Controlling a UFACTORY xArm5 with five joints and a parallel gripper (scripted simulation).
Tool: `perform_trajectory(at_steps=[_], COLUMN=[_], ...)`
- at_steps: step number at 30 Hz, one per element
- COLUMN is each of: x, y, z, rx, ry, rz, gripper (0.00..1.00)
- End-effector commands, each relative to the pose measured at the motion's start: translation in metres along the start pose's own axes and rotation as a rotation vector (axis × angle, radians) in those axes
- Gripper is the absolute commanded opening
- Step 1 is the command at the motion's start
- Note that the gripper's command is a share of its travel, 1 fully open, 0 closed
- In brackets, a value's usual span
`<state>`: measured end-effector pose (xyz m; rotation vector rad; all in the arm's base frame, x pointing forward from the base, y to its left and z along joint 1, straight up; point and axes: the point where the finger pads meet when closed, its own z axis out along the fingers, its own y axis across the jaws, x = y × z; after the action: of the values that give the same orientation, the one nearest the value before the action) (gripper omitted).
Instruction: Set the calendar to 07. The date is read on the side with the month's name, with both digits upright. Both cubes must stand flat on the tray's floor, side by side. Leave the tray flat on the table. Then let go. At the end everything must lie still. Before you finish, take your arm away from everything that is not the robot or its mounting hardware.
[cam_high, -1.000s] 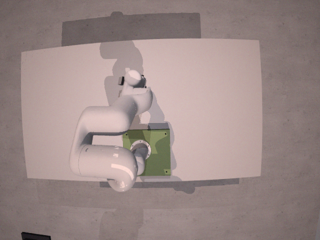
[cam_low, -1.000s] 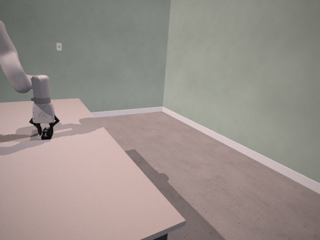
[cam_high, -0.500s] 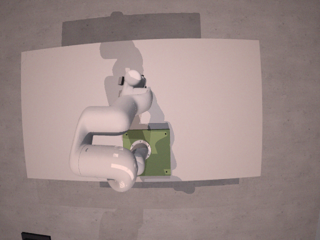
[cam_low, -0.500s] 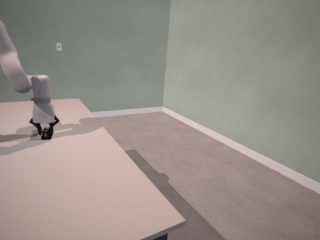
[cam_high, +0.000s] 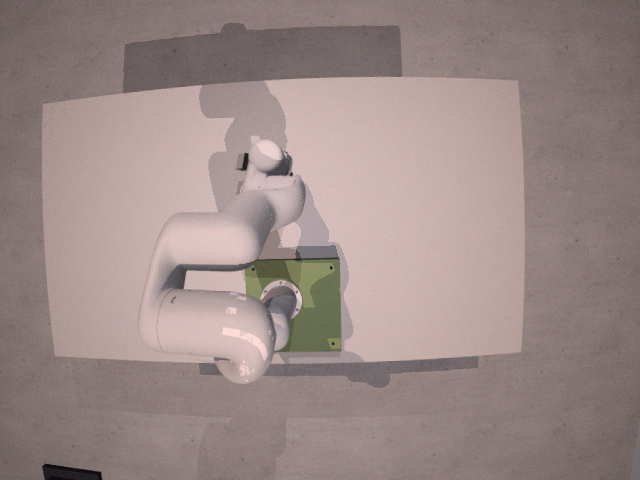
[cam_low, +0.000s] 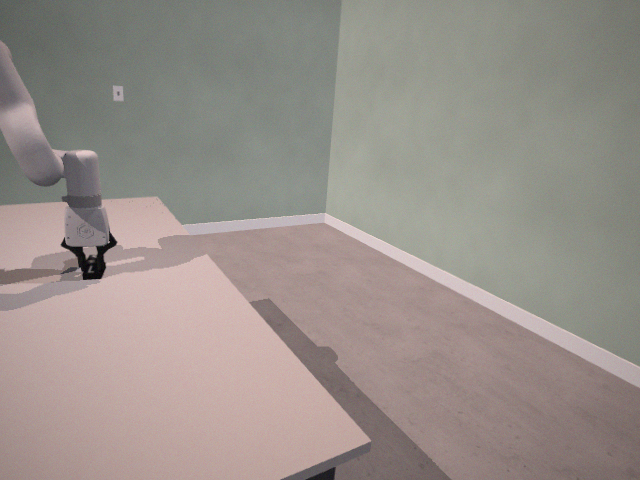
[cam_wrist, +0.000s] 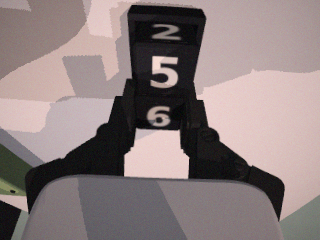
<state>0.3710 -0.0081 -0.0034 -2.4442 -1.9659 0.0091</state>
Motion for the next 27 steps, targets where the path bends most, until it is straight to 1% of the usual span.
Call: perform_trajectory(at_steps=[1, 22, 27], x=[0.0002, 0.0002, 0.0002], y=[0.0012, 0.0012, 0.0012], z=[-0.0009, -0.0009, -0.0044], rx=[-0.003, -0.003, -0.003], ry=[0.001, 0.001, 0.001], rz=[0.000, 0.000, 0.000], gripper=[0.29, 0.29, 0.29])
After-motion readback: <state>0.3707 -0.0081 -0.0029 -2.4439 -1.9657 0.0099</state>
